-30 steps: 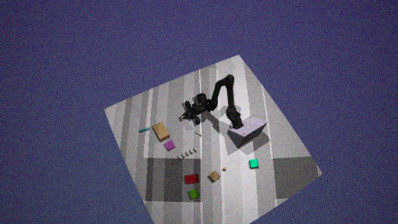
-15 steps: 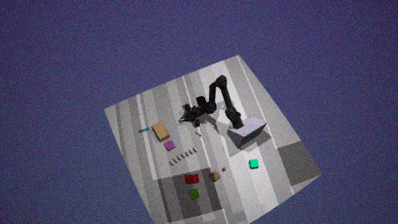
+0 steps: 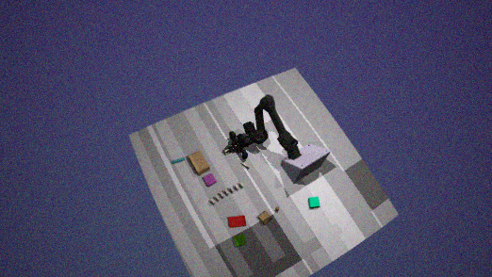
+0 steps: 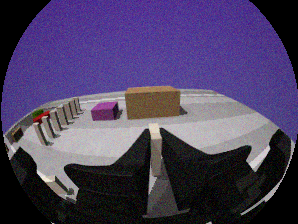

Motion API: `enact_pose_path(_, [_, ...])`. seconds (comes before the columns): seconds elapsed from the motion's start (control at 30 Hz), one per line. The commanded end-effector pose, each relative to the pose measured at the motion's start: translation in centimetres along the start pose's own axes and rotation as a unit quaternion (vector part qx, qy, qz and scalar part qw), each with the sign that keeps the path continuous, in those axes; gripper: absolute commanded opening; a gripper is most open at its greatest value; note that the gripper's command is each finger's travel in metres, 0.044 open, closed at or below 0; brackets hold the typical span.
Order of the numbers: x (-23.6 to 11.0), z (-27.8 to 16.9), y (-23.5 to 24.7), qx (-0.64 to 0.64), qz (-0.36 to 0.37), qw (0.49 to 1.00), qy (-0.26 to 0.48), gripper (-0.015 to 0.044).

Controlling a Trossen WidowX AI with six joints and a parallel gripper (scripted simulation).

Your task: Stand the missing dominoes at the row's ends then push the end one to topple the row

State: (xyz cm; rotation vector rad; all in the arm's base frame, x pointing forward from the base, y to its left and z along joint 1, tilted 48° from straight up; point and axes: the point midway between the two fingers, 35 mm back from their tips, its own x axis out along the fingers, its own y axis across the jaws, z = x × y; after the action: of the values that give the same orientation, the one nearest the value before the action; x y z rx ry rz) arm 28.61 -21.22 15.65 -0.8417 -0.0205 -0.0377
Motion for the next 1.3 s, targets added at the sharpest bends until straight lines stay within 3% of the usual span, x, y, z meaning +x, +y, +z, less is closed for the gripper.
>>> enact_pose_path(0.0, [0.0,0.0,0.0,0.001,0.001,1.000,-0.002,0.0024])
enact_pose_path(0.17, [0.0,0.0,0.0,0.001,0.001,1.000,-0.002,0.0024])
enact_pose_path(0.7, [0.0,0.1,0.0,0.001,0.001,1.000,-0.002,0.0440])
enact_pose_path(0.9, [0.0,4.4,-0.1,0.000,-0.001,1.000,-0.001,0.0440])
enact_pose_path(1.03, [0.3,4.7,-0.2,0.018,-0.001,1.000,0.006,0.0440])
enact_pose_path(1.27, [4.1,3.6,-3.1,0.257,-0.041,0.962,0.084,0.0440])
